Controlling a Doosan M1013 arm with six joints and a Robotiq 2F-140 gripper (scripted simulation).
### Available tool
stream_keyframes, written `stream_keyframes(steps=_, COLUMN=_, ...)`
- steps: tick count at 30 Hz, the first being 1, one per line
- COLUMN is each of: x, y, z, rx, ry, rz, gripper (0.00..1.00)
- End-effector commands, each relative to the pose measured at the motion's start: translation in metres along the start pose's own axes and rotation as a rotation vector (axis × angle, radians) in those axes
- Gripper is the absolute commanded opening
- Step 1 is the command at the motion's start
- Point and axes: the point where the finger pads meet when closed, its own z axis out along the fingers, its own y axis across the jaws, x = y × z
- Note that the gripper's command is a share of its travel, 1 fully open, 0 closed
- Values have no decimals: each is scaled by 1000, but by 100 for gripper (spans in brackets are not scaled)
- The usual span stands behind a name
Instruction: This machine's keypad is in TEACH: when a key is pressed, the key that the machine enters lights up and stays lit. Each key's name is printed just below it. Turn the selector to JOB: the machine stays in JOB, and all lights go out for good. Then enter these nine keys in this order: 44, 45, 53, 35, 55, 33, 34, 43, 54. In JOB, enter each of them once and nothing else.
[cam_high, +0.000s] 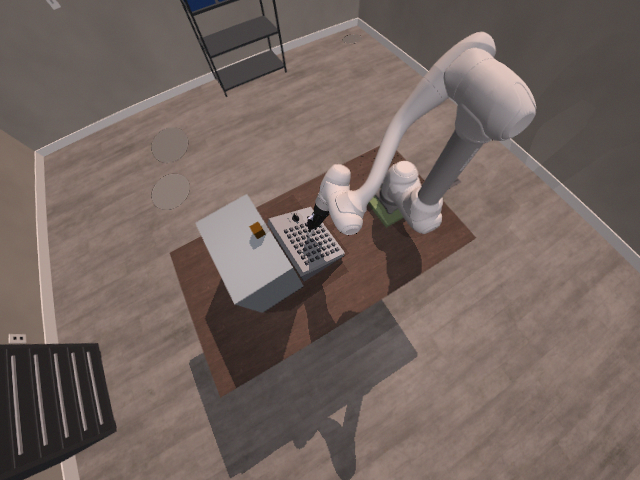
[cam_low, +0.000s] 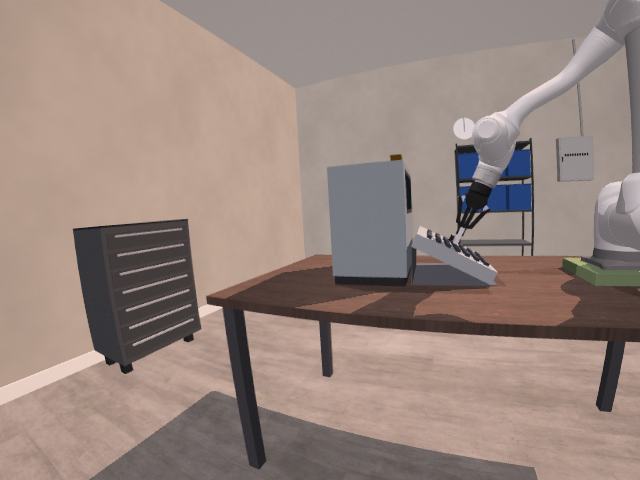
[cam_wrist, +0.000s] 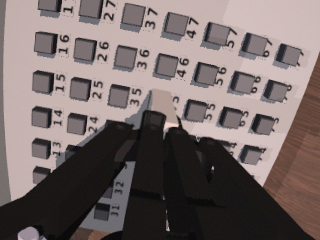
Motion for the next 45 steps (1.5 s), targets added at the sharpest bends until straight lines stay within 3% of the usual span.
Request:
stream_keyframes(steps=1, x=0, y=0, z=1, rx=0, ry=0, rz=0, gripper=0)
stream_keyframes(steps=45, x=0, y=0, z=5, rx=0, ry=0, rz=0, gripper=0)
